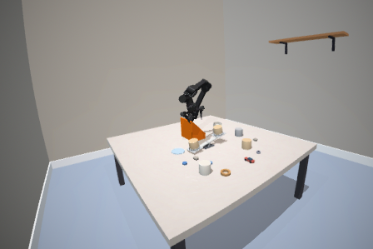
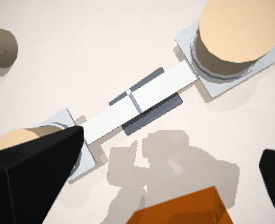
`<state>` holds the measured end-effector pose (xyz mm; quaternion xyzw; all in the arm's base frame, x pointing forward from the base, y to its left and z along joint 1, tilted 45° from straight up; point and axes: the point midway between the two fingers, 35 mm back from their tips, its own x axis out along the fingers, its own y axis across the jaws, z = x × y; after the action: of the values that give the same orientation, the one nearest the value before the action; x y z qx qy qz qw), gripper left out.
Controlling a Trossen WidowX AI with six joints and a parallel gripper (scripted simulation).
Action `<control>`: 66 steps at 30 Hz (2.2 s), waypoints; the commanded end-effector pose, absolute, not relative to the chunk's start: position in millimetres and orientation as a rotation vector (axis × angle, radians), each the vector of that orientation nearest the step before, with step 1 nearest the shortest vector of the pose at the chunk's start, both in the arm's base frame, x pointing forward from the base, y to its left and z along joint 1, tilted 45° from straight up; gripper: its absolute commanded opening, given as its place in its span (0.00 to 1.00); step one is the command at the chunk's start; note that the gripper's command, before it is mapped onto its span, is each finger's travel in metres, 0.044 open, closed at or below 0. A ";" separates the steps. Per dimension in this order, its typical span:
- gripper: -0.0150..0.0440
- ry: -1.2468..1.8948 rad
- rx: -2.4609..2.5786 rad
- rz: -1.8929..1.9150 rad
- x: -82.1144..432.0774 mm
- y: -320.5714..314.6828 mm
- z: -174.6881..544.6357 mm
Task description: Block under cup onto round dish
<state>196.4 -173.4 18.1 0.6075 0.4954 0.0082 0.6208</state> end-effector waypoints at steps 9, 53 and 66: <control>1.00 1.362 1.646 -0.227 227.5 -182.8 -20.0; 1.00 1.577 1.899 -0.722 279.6 -155.8 -107.4; 1.00 1.578 1.899 -0.721 283.0 -141.1 -122.2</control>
<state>282.9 -145.6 -117.5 0.7064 0.5891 -0.2691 0.2855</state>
